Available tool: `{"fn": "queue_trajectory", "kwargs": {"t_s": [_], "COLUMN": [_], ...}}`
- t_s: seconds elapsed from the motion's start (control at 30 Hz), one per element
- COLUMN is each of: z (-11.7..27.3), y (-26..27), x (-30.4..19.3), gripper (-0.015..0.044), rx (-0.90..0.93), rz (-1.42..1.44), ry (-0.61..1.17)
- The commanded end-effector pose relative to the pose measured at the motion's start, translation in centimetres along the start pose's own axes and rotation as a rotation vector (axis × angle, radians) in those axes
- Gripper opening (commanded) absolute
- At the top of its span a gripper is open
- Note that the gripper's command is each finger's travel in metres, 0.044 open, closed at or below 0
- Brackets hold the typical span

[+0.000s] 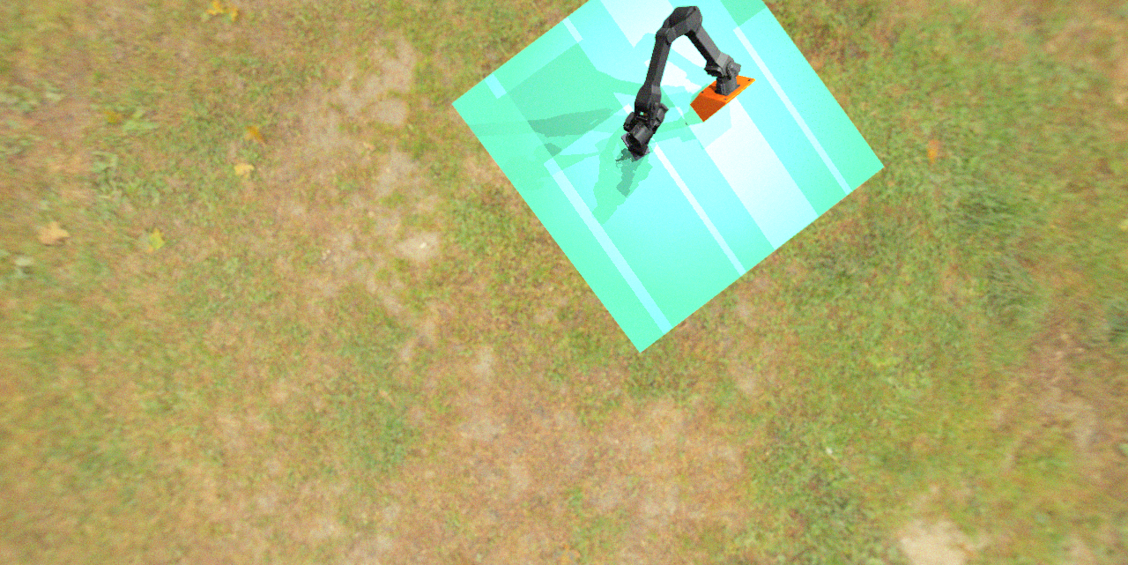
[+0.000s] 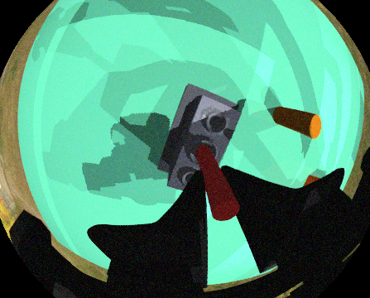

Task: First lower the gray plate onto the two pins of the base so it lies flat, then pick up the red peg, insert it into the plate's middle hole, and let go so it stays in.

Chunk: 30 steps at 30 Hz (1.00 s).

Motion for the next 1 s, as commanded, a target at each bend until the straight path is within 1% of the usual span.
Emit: {"fn": "queue_trajectory", "kwargs": {"t_s": [0.0, 0.1, 0.27, 0.3, 0.97], "z": [0.01, 0.01, 0.01, 0.01, 0.74], "y": [0.00, 0.00, 0.00, 0.00, -0.02], "x": [0.00, 0.00, 0.00, 0.00, -0.18], "gripper": [0.0000, 0.0000, 0.0131, 0.0150, 0.0150], "rx": [0.000, 0.000, 0.000, 0.000, 0.002], "rz": [0.000, 0.000, 0.000, 0.000, 0.007], "ry": [0.000, 0.000, 0.000, 0.000, -0.008]}}
Point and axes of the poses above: the point midway between the two fingers, 35 mm back from their tips, its own z axis back along the fingers, its own y axis across the jaws, x = y × z, the point moved 3 cm from there along z, back along the fingers, and after that the axes turned 3 degrees about -z, right-handed, at the moved point
